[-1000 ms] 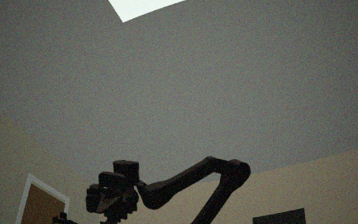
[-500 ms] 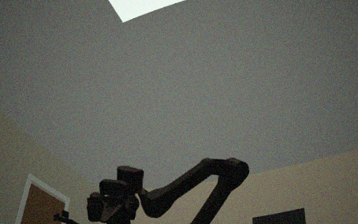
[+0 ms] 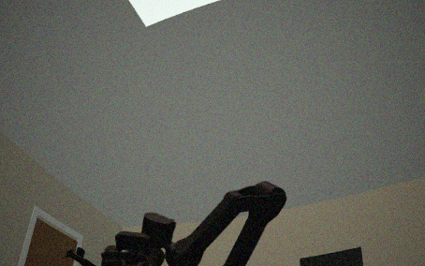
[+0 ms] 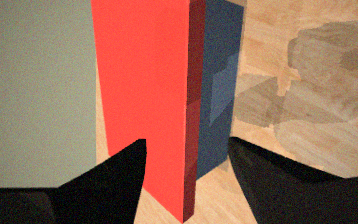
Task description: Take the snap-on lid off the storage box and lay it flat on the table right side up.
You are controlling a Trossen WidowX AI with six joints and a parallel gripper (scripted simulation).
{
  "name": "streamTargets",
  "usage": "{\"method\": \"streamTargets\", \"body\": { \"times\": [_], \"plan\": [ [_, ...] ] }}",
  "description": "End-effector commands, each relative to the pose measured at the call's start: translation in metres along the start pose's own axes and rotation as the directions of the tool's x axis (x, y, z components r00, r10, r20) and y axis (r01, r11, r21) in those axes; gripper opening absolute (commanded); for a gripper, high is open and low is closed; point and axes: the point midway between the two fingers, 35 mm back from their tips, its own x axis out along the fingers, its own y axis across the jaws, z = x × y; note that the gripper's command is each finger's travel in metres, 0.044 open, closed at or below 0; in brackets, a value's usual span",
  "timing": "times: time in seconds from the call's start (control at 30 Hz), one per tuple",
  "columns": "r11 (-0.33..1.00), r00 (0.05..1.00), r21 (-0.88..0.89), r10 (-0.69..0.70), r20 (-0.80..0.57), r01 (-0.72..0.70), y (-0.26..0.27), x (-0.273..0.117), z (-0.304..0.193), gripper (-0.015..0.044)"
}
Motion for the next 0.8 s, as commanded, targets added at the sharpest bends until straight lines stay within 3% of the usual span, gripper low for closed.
{"method": "streamTargets", "body": {
  "times": [0.0,0.77],
  "plan": [
    [1.000,1.000,0.005,-0.004,0.003,0.004,-0.001,0.006,0.002,0.0235],
    [1.000,1.000,0.004,-0.006,0.005,0.006,0.000,0.042,0.002,0.0235]
  ]
}}
